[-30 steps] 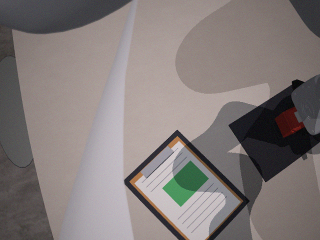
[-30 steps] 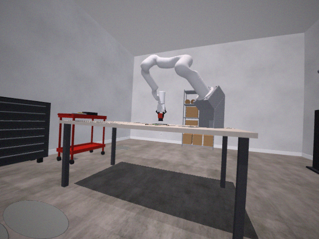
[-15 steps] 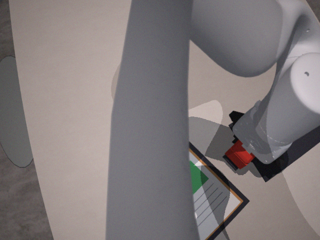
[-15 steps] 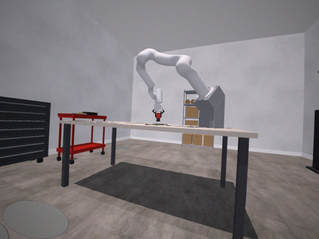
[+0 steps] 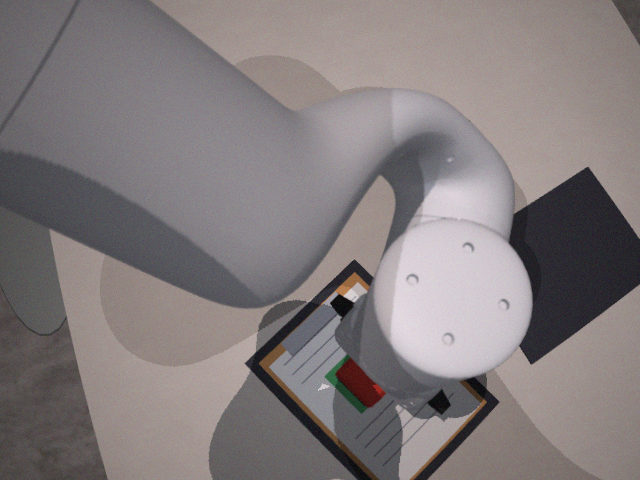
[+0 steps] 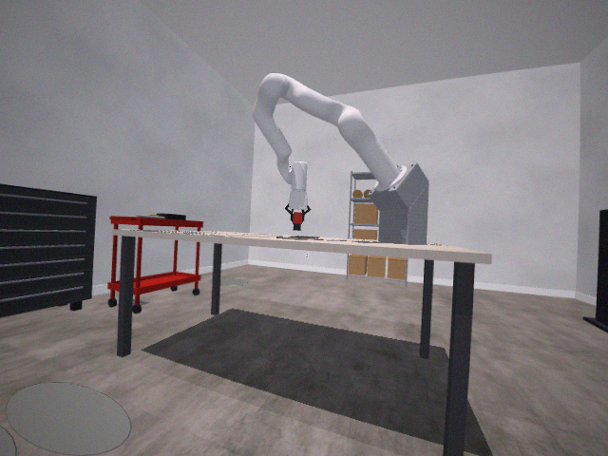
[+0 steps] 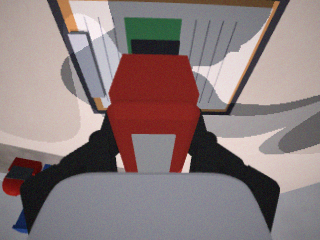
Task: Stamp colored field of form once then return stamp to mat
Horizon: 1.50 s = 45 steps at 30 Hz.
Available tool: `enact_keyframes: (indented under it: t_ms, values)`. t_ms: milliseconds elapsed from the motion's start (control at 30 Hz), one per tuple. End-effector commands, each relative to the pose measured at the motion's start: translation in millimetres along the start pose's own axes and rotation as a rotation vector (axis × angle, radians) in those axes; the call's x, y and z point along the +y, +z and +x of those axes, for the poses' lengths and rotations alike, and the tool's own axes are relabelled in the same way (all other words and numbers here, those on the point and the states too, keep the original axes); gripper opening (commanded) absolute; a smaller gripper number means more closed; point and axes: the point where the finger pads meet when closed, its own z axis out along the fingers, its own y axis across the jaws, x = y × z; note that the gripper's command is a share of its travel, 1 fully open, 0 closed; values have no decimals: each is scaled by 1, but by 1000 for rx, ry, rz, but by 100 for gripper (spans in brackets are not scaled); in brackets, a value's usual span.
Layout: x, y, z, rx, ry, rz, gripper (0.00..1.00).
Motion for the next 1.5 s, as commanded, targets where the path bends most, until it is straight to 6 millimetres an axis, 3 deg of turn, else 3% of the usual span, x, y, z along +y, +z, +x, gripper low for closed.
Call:
enact_keyframes:
  t_ms: [0,333,633,1167,1467]
  values:
    - [-13,-3,-35,20,-1,3,32]
    - [-32,-5,-100,20,-1,3,32]
    - [-38,-6,-120,20,-1,3,32]
    - [-37,-6,-117,20,-1,3,32]
    - [-25,-4,-77,20,-1,3,32]
